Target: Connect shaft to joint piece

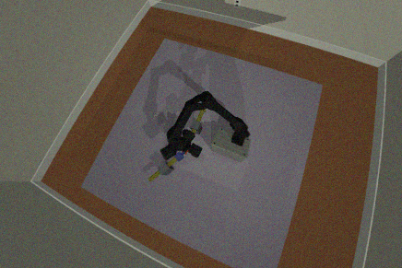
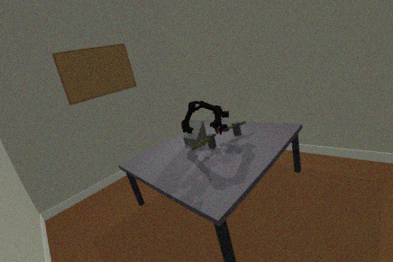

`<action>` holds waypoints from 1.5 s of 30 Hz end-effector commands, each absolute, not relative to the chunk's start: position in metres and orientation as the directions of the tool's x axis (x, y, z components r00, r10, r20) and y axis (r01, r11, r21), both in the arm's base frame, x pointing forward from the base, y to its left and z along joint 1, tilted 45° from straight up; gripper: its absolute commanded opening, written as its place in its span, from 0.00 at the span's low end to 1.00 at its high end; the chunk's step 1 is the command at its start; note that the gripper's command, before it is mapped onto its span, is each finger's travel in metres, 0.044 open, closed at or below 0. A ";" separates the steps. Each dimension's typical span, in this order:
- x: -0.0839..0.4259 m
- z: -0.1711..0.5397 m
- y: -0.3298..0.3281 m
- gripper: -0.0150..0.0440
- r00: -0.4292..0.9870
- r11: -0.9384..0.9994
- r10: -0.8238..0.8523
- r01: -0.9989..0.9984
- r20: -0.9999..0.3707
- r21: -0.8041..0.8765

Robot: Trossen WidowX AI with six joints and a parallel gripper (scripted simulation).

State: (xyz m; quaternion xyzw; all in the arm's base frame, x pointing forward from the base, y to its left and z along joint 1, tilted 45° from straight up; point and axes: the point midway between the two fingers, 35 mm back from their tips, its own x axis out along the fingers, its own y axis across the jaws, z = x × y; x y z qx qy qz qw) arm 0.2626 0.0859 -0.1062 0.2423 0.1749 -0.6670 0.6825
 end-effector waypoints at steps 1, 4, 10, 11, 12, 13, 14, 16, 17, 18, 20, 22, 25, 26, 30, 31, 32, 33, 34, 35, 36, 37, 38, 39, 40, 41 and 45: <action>0.263 -0.107 0.085 0.56 0.051 -0.003 -0.827 0.995 -0.560 0.096; 0.263 -0.107 0.085 0.56 0.051 -0.003 -0.827 0.995 -0.560 0.096; 0.263 -0.107 0.085 0.56 0.051 -0.003 -0.827 0.995 -0.560 0.096; 0.263 -0.107 0.085 0.56 0.051 -0.003 -0.827 0.995 -0.560 0.096; 0.263 -0.107 0.085 0.56 0.051 -0.003 -0.827 0.995 -0.560 0.096; 0.263 -0.107 0.085 0.56 0.051 -0.003 -0.827 0.995 -0.560 0.096; 0.263 -0.107 0.085 0.56 0.051 -0.003 -0.827 0.995 -0.560 0.096; 0.263 -0.107 0.085 0.56 0.051 -0.003 -0.827 0.995 -0.560 0.096; 0.263 -0.107 0.085 0.56 0.051 -0.003 -0.827 0.995 -0.560 0.096; 0.263 -0.107 0.085 0.56 0.051 -0.003 -0.827 0.995 -0.560 0.096; 0.263 -0.107 0.085 0.56 0.051 -0.003 -0.827 0.995 -0.560 0.096; 0.263 -0.107 0.085 0.56 0.051 -0.003 -0.827 0.995 -0.560 0.096; 0.263 -0.107 0.085 0.56 0.051 -0.003 -0.827 0.995 -0.560 0.096; 0.263 -0.107 0.085 0.56 0.051 -0.003 -0.827 0.995 -0.560 0.096; 0.263 -0.106 0.086 0.50 0.049 -0.007 -0.826 0.995 -0.562 0.098; 0.263 -0.106 0.086 0.50 0.049 -0.007 -0.826 0.995 -0.562 0.098; 0.263 -0.106 0.086 0.50 0.049 -0.007 -0.826 0.995 -0.562 0.098; 0.263 -0.106 0.086 0.50 0.049 -0.007 -0.826 0.995 -0.562 0.098; 0.263 -0.106 0.086 0.46 0.049 -0.007 -0.826 0.995 -0.562 0.098; 0.263 -0.106 0.086 0.41 0.049 -0.007 -0.826 0.995 -0.562 0.098; 0.263 -0.106 0.086 0.37 0.049 -0.007 -0.826 0.995 -0.562 0.098; 0.263 -0.106 0.086 0.33 0.049 -0.007 -0.826 0.995 -0.562 0.098; 0.263 -0.106 0.086 0.28 0.049 -0.007 -0.826 0.995 -0.562 0.098; 0.263 -0.106 0.086 0.25 0.049 -0.007 -0.826 0.995 -0.562 0.098; 0.263 -0.106 0.086 0.25 0.049 -0.007 -0.826 0.995 -0.562 0.098; 0.263 -0.106 0.086 0.25 0.049 -0.007 -0.826 0.995 -0.562 0.098; 0.263 -0.107 0.085 0.25 0.050 -0.005 -0.819 0.996 -0.571 0.094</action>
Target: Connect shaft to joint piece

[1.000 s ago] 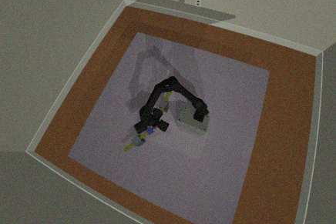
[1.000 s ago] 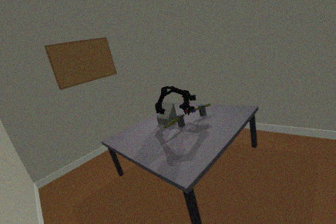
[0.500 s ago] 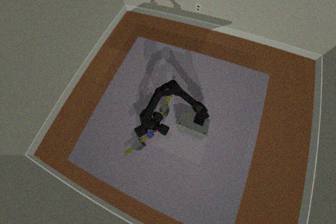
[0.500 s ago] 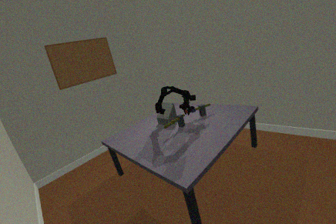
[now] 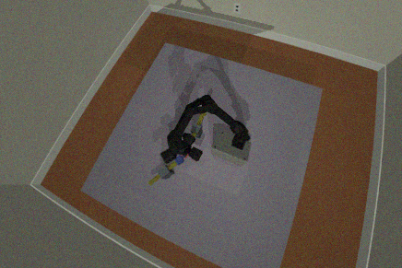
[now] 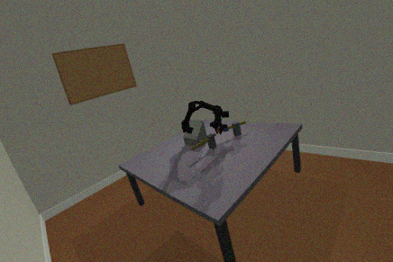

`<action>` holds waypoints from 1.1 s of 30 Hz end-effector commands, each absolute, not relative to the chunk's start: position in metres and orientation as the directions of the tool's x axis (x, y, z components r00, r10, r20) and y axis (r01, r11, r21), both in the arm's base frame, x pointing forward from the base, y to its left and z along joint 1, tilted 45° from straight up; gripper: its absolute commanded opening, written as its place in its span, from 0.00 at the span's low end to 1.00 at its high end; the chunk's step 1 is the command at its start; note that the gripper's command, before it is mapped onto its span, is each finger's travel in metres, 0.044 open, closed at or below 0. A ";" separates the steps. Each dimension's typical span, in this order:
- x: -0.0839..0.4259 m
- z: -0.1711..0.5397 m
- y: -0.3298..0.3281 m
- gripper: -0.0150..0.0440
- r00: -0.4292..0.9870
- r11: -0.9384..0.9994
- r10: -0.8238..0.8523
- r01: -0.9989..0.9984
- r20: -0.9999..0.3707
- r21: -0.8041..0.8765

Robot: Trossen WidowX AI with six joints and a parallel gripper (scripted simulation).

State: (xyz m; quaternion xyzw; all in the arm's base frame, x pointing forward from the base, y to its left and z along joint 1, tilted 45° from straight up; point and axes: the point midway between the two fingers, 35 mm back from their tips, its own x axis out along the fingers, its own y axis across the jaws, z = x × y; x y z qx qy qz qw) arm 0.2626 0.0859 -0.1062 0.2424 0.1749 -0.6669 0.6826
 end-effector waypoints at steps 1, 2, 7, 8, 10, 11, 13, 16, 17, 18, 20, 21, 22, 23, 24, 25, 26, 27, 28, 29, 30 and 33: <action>0.263 -0.107 0.085 0.25 0.050 -0.004 -0.813 0.996 -0.580 0.092; 0.263 -0.107 0.084 0.25 0.051 -0.001 -0.806 0.996 -0.589 0.089; 0.265 -0.110 0.081 0.25 0.060 0.019 -0.753 0.997 -0.655 0.069; 0.265 -0.110 0.080 0.25 0.061 0.023 -0.743 0.998 -0.667 0.066; 0.266 -0.111 0.079 0.25 0.062 0.030 -0.722 0.998 -0.689 0.059; 0.266 -0.111 0.078 0.25 0.063 0.033 -0.712 0.998 -0.699 0.056; 0.267 -0.112 0.077 0.25 0.064 0.040 -0.691 0.998 -0.720 0.050; 0.267 -0.114 0.076 0.25 0.063 0.050 -0.658 0.998 -0.750 0.041; 0.268 -0.114 0.075 0.25 0.063 0.053 -0.647 0.998 -0.760 0.038; 0.268 -0.115 0.075 0.25 0.063 0.056 -0.635 0.998 -0.770 0.035; 0.268 -0.116 0.074 0.25 0.061 0.062 -0.613 0.998 -0.788 0.029; 0.269 -0.116 0.073 0.25 0.061 0.065 -0.602 0.997 -0.796 0.027; 0.269 -0.117 0.073 0.25 0.061 0.067 -0.595 0.997 -0.801 0.026; 0.269 -0.117 0.073 0.25 0.061 0.068 -0.593 0.997 -0.803 0.025; 0.269 -0.117 0.073 0.25 0.061 0.071 -0.592 0.997 -0.803 0.024; 0.269 -0.117 0.073 0.25 0.061 0.072 -0.592 0.997 -0.804 0.023; 0.269 -0.117 0.073 0.25 0.061 0.072 -0.592 0.997 -0.804 0.023; 0.269 -0.117 0.073 0.25 0.061 0.073 -0.591 0.997 -0.804 0.023; 0.269 -0.117 0.073 0.25 0.061 0.073 -0.591 0.997 -0.805 0.022; 0.269 -0.117 0.073 0.25 0.061 0.073 -0.591 0.997 -0.805 0.022; 0.269 -0.117 0.073 0.25 0.061 0.073 -0.591 0.997 -0.805 0.022; 0.269 -0.117 0.073 0.25 0.062 0.073 -0.599 0.997 -0.799 0.023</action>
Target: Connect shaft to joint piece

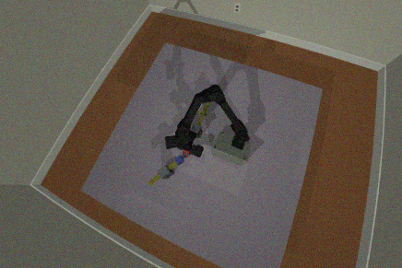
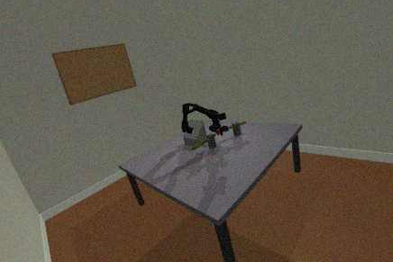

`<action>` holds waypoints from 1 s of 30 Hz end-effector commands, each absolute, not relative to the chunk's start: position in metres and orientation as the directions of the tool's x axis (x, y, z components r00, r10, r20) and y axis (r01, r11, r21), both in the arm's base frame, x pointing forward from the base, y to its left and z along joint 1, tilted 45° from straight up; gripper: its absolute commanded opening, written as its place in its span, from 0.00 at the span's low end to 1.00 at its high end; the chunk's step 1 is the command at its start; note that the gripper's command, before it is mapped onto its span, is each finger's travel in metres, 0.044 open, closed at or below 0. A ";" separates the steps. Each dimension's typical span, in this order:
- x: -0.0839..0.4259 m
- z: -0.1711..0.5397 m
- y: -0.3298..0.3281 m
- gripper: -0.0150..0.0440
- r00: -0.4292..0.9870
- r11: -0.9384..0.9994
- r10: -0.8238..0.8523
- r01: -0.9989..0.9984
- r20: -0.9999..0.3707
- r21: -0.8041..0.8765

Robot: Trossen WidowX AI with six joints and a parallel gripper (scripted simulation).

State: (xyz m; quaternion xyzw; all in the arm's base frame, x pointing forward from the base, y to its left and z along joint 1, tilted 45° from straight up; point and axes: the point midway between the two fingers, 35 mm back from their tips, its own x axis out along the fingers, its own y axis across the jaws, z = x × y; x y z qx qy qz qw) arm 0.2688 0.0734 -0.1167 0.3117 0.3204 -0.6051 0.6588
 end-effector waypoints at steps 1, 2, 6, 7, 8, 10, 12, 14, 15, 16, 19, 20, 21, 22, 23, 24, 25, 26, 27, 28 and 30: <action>0.269 -0.117 0.073 0.25 0.062 0.073 -0.599 0.997 -0.799 0.023; 0.269 -0.117 0.073 0.25 0.062 0.073 -0.599 0.997 -0.799 0.023; 0.269 -0.117 0.073 0.25 0.062 0.073 -0.599 0.997 -0.799 0.023; 0.269 -0.117 0.073 0.25 0.062 0.073 -0.599 0.997 -0.799 0.023; 0.269 -0.117 0.073 0.25 0.062 0.073 -0.599 0.997 -0.799 0.023; 0.269 -0.117 0.073 0.34 0.062 0.073 -0.599 0.997 -0.799 0.023; 0.269 -0.117 0.073 0.43 0.062 0.073 -0.599 0.997 -0.799 0.023; 0.269 -0.117 0.073 0.50 0.062 0.073 -0.599 0.997 -0.799 0.023; 0.269 -0.117 0.073 0.50 0.062 0.073 -0.599 0.997 -0.799 0.023; 0.269 -0.117 0.073 0.50 0.062 0.073 -0.599 0.997 -0.799 0.023; 0.269 -0.117 0.073 0.64 0.062 0.073 -0.599 0.997 -0.799 0.023; 0.269 -0.117 0.073 0.68 0.062 0.073 -0.599 0.997 -0.799 0.023; 0.269 -0.117 0.073 0.73 0.062 0.073 -0.599 0.997 -0.799 0.023; 0.269 -0.117 0.073 0.77 0.062 0.073 -0.599 0.997 -0.799 0.023; 0.269 -0.117 0.073 0.81 0.062 0.073 -0.599 0.997 -0.799 0.023; 0.269 -0.117 0.073 0.86 0.062 0.073 -0.599 0.997 -0.799 0.023; 0.269 -0.117 0.073 0.90 0.062 0.073 -0.599 0.997 -0.799 0.023; 0.269 -0.117 0.073 0.95 0.062 0.073 -0.599 0.997 -0.799 0.023; 0.269 -0.117 0.073 0.99 0.062 0.073 -0.599 0.997 -0.799 0.023; 0.269 -0.117 0.073 1.00 0.062 0.073 -0.599 0.997 -0.799 0.023; 0.269 -0.117 0.073 1.00 0.062 0.073 -0.599 0.997 -0.799 0.023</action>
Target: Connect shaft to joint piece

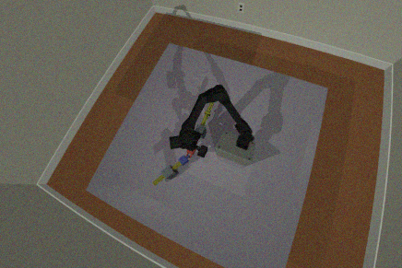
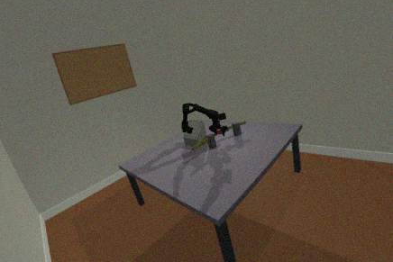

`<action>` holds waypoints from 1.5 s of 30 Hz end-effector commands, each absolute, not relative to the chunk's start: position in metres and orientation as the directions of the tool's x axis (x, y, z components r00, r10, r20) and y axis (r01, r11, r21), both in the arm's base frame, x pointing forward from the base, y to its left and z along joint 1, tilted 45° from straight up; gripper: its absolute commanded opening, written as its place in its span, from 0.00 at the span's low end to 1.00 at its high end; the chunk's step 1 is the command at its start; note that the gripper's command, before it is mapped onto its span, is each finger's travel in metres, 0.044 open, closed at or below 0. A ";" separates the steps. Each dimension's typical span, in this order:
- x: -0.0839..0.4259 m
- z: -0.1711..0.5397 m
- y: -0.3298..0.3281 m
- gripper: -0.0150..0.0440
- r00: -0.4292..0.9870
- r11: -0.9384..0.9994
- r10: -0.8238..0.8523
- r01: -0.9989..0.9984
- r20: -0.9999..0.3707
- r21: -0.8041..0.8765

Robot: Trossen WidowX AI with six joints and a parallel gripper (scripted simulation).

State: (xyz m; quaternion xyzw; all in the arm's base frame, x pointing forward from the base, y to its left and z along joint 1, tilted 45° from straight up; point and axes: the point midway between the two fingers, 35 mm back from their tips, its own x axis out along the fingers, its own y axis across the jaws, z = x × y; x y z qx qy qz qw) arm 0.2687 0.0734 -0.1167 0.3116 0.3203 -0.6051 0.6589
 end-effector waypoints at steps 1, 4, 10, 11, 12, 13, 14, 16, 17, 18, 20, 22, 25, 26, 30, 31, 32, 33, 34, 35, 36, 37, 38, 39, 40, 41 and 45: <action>0.269 -0.117 0.073 1.00 0.062 0.073 -0.599 0.997 -0.799 0.023; 0.269 -0.117 0.073 1.00 0.062 0.073 -0.599 0.997 -0.799 0.023; 0.269 -0.117 0.073 1.00 0.062 0.073 -0.599 0.997 -0.799 0.023; 0.269 -0.117 0.074 1.00 0.061 0.073 -0.603 0.997 -0.796 0.022; 0.268 -0.116 0.075 1.00 0.059 0.072 -0.614 0.997 -0.787 0.018; 0.268 -0.115 0.076 1.00 0.056 0.072 -0.633 0.997 -0.772 0.013; 0.267 -0.114 0.078 1.00 0.053 0.072 -0.657 0.997 -0.752 0.007; 0.266 -0.111 0.083 1.00 0.051 0.071 -0.702 0.997 -0.710 0.001; 0.266 -0.109 0.085 1.00 0.052 0.071 -0.723 0.998 -0.688 0.001; 0.266 -0.108 0.086 1.00 0.053 0.070 -0.744 0.998 -0.666 0.002; 0.266 -0.104 0.091 1.00 0.059 0.069 -0.783 0.998 -0.619 0.008; 0.266 -0.100 0.095 1.00 0.069 0.072 -0.815 0.997 -0.575 0.017; 0.266 -0.099 0.097 1.00 0.074 0.075 -0.825 0.997 -0.560 0.021; 0.266 -0.099 0.097 1.00 0.074 0.075 -0.825 0.997 -0.560 0.021; 0.266 -0.099 0.096 1.00 0.075 0.076 -0.825 0.997 -0.560 0.021; 0.266 -0.099 0.097 1.00 0.075 0.079 -0.824 0.997 -0.561 0.017; 0.267 -0.098 0.098 1.00 0.075 0.088 -0.823 0.996 -0.563 0.003; 0.267 -0.096 0.100 1.00 0.075 0.103 -0.821 0.994 -0.566 -0.019; 0.267 -0.094 0.102 1.00 0.075 0.122 -0.819 0.991 -0.569 -0.046; 0.267 -0.092 0.104 1.00 0.075 0.141 -0.816 0.987 -0.573 -0.073; 0.268 -0.090 0.106 1.00 0.075 0.160 -0.813 0.982 -0.577 -0.099; 0.268 -0.088 0.108 1.00 0.075 0.180 -0.811 0.976 -0.580 -0.125; 0.268 -0.086 0.110 1.00 0.075 0.199 -0.808 0.968 -0.584 -0.151; 0.268 -0.084 0.113 1.00 0.075 0.218 -0.806 0.960 -0.588 -0.177; 0.268 -0.082 0.115 1.00 0.075 0.237 -0.803 0.950 -0.591 -0.202; 0.268 -0.080 0.117 1.00 0.075 0.257 -0.800 0.939 -0.595 -0.227; 0.269 -0.072 0.125 1.00 0.074 0.333 -0.789 0.886 -0.609 -0.323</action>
